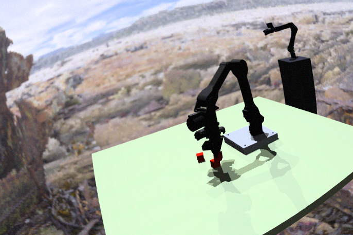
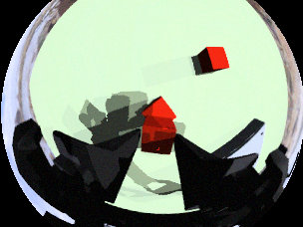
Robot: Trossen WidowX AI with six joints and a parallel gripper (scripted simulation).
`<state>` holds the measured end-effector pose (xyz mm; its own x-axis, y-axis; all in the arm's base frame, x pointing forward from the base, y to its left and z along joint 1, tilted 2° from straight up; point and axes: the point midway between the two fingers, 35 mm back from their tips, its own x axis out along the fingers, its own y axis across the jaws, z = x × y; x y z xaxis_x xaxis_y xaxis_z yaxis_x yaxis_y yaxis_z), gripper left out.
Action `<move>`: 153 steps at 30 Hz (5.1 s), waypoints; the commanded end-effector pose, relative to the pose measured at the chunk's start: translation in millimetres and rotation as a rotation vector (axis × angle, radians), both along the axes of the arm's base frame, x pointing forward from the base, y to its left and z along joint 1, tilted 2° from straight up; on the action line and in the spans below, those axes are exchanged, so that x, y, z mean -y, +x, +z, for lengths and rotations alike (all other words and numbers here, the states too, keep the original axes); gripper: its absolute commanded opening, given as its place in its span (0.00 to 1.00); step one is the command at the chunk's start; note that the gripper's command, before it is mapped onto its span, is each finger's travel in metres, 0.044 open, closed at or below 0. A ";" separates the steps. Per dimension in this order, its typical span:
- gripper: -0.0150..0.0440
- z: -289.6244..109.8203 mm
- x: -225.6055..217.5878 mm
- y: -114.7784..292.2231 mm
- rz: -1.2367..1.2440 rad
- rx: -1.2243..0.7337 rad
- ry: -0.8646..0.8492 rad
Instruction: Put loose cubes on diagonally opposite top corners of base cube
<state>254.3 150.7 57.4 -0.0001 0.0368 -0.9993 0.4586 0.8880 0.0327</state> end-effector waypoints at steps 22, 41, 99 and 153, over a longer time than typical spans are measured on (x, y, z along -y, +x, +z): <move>0.60 30.4 1.2 0.2 0.000 0.000 0.000; 0.70 41.6 35.8 28.5 0.656 0.022 -0.003; 0.70 -9.2 116.3 65.8 1.953 0.067 -0.005; 0.43 13.5 116.7 72.2 1.950 0.068 -0.009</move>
<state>326.0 35.0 59.6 -0.0051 0.0324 -0.9995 -0.9953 0.0960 0.0082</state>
